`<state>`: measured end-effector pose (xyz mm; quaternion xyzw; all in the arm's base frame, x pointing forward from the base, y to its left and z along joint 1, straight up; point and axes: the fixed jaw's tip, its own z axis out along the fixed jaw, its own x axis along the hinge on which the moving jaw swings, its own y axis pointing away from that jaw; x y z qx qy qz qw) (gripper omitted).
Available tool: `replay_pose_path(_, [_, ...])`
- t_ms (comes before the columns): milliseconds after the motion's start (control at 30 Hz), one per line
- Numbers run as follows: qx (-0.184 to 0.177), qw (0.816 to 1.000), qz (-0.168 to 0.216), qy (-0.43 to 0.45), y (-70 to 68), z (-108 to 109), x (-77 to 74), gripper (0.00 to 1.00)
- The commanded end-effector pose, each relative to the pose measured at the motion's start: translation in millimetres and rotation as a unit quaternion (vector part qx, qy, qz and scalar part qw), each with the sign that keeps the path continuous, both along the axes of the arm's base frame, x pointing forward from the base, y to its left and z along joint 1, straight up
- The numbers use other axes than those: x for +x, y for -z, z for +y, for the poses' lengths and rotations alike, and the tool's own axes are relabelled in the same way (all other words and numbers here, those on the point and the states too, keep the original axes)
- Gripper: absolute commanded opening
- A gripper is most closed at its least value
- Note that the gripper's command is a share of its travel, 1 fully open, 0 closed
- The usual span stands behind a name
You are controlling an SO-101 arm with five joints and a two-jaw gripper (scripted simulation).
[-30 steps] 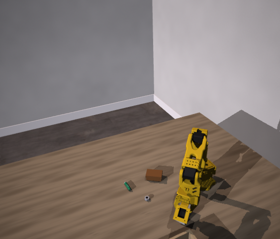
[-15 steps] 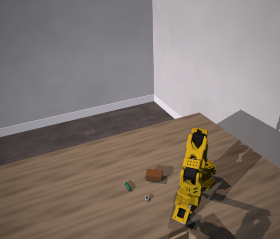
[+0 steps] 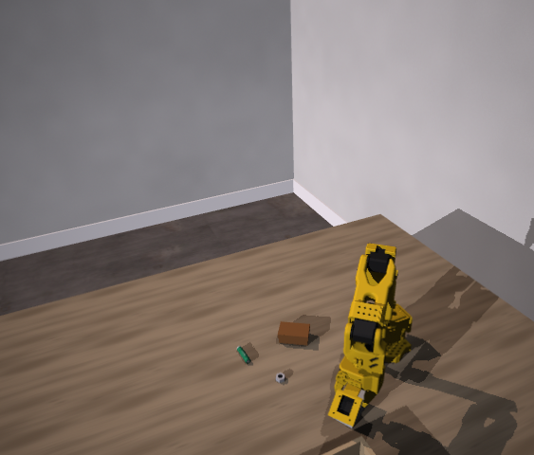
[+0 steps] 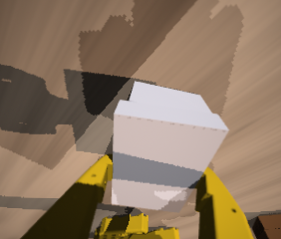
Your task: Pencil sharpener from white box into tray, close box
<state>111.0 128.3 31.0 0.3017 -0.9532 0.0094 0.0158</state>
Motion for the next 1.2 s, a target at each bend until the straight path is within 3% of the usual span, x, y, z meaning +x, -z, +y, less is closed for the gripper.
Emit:
replay_pose_path(0, [0.014, 1.0, -0.012, -0.001, -4.5, 6.2, 3.2, 0.23])
replay_pose_path(1167, [0.013, 0.999, -0.013, 0.028, -4.5, 7.3, 4.7, 0.23])
